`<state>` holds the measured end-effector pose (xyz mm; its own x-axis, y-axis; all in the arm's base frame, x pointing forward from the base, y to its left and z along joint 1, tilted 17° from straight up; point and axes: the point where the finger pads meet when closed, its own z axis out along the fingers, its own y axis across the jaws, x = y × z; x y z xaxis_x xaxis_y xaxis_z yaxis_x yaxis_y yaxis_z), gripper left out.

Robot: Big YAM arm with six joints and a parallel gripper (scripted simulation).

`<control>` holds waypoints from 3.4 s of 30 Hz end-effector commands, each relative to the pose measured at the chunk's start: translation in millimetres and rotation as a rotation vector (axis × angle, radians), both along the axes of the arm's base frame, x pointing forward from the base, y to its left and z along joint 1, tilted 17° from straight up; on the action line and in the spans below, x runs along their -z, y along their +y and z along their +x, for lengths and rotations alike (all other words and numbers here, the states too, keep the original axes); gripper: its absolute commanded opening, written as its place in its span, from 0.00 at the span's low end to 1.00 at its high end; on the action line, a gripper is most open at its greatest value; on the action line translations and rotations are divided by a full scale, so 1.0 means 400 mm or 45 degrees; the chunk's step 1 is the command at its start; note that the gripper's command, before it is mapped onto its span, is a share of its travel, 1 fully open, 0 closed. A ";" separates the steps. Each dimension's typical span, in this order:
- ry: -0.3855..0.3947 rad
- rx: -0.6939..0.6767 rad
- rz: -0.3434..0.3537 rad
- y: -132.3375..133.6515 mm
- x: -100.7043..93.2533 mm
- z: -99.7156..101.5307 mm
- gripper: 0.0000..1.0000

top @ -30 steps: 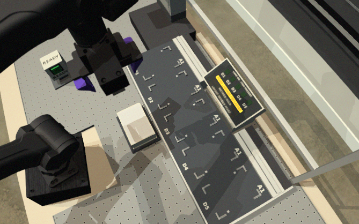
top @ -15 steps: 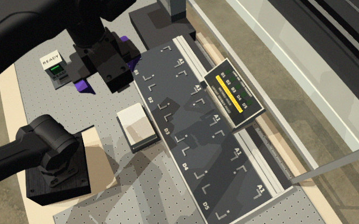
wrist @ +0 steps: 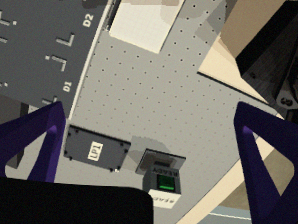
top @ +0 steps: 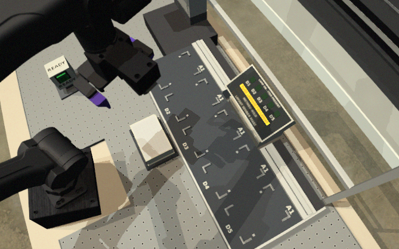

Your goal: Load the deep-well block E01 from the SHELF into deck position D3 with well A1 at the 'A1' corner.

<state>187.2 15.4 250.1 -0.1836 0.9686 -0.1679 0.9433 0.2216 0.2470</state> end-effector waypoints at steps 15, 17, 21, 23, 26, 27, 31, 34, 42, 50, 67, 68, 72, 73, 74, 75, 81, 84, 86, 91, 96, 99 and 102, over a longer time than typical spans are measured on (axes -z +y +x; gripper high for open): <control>0.018 -0.423 -0.122 -0.001 -0.027 0.007 1.00; 0.024 -0.471 -0.137 -0.001 -0.027 0.007 1.00; 0.048 -0.523 -0.149 0.002 -0.009 -0.013 1.00; 0.030 -0.562 -0.162 0.002 -0.028 -0.004 1.00; 0.028 -0.581 -0.169 0.002 -0.033 0.002 1.00; 0.032 -0.604 -0.177 0.002 -0.032 0.004 1.00; 0.044 -0.702 -0.206 0.002 -0.032 0.004 1.00; 0.052 -0.775 -0.228 0.002 -0.032 0.004 1.00; 0.071 -0.944 -0.280 0.002 -0.032 0.004 1.00; 0.091 -1.113 -0.332 0.003 -0.032 0.004 1.00; 0.129 -1.434 -0.431 0.003 -0.033 0.005 1.00; 0.129 -1.433 -0.431 0.002 -0.033 0.005 1.00; 0.143 -1.530 -0.460 0.002 -0.028 -0.003 1.00; 0.150 -1.552 -0.466 0.001 -0.027 -0.001 1.00; 0.155 -1.576 -0.473 0.001 -0.026 -0.001 1.00; 0.158 -1.601 -0.480 0.001 -0.026 -0.001 1.00; 0.169 -1.697 -0.510 0.001 -0.026 -0.001 1.00; 0.178 -1.770 -0.532 0.002 -0.026 -0.001 1.00; 0.184 -1.819 -0.547 0.002 -0.026 -0.001 1.00; 0.199 -1.940 -0.583 0.002 -0.026 -0.001 1.00; 0.208 -2.012 -0.605 0.002 -0.026 -0.001 1.00; 0.217 -2.085 -0.627 0.002 -0.026 -0.001 1.00; 0.226 -2.158 -0.649 0.002 -0.026 -0.001 1.00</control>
<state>184.3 16.2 249.2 -0.9140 -0.3373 -0.2254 -0.2968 0.9348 -0.1950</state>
